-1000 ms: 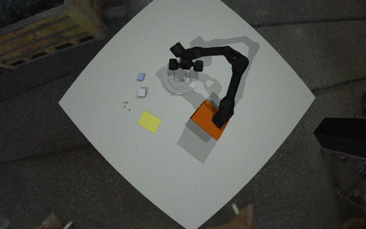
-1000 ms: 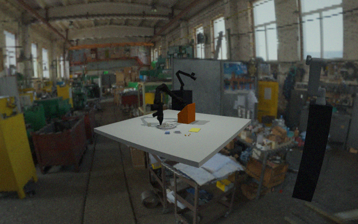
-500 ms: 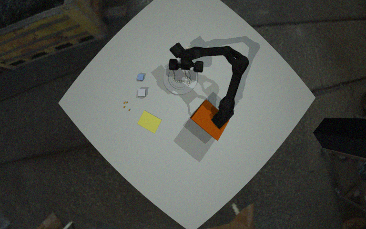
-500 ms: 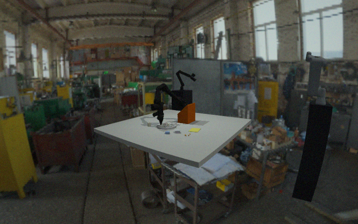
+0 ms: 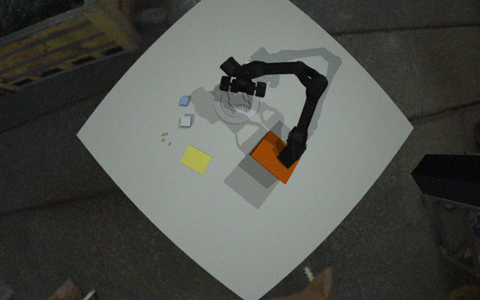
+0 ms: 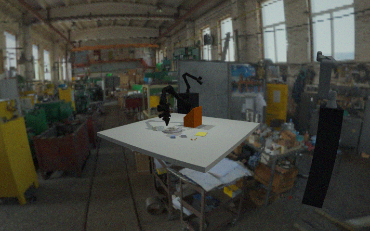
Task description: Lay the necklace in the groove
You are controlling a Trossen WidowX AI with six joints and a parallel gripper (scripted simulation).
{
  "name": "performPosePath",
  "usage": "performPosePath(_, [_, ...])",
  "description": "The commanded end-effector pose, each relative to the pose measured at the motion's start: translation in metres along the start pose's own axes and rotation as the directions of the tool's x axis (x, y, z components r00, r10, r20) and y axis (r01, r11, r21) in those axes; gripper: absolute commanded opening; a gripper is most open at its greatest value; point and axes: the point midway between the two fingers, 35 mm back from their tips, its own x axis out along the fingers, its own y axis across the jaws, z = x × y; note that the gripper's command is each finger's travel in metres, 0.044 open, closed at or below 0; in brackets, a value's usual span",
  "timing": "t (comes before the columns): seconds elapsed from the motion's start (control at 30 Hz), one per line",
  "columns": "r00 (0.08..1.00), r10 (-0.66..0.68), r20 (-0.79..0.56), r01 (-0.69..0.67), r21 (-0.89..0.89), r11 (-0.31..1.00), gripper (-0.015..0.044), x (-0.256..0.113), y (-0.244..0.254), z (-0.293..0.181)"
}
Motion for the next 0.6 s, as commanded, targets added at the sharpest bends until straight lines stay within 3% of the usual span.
performPosePath(0.0, [1.000,0.001,0.001,-0.001,-0.004,1.000,0.0120,0.000,0.001,0.000])
performPosePath(0.57, [1.000,-0.003,0.002,0.003,-0.002,1.000,0.0120,0.027,0.000,0.000])
